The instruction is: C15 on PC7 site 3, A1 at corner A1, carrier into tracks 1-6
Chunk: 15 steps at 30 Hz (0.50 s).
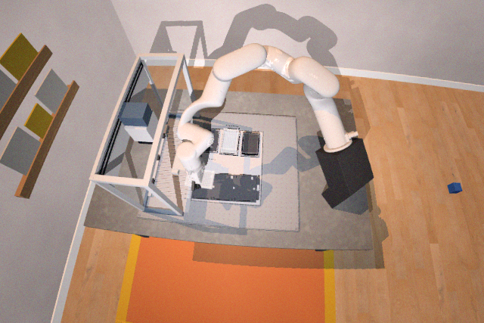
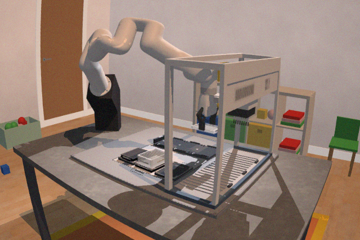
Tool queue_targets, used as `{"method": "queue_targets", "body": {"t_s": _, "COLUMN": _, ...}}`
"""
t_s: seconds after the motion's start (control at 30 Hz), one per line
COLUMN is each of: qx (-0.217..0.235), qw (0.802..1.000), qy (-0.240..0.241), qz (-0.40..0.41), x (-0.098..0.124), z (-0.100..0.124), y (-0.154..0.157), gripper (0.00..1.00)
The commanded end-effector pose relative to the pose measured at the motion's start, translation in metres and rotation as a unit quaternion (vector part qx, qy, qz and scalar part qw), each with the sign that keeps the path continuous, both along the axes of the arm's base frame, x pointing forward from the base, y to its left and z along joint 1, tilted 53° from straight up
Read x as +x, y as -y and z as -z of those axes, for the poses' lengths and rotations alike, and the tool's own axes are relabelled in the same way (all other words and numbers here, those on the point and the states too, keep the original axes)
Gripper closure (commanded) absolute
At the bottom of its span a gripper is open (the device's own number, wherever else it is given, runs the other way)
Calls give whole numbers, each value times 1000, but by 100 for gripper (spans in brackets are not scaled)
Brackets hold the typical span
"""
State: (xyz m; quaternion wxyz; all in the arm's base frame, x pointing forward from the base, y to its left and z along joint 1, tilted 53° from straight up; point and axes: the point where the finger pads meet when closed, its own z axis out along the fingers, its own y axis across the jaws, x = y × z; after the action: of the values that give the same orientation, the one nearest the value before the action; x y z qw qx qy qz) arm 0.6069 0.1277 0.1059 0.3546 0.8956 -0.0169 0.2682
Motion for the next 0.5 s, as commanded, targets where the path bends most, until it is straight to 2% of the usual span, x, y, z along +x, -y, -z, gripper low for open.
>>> {"method": "queue_targets", "body": {"t_s": 0.0, "qx": 31, "qw": 998, "qy": 44, "qz": 38, "x": 0, "z": -1, "y": -2, "gripper": 100}}
{"method": "queue_targets", "body": {"t_s": 0.2, "qx": 78, "qw": 986, "qy": 108, "qz": 98, "x": 0, "z": -1, "y": -2, "gripper": 100}}
{"method": "queue_targets", "body": {"t_s": 0.4, "qx": 124, "qw": 965, "qy": 171, "qz": 157, "x": 0, "z": -1, "y": -2, "gripper": 100}}
{"method": "queue_targets", "body": {"t_s": 0.47, "qx": 124, "qw": 965, "qy": 171, "qz": 157, "x": 0, "z": -1, "y": -2, "gripper": 100}}
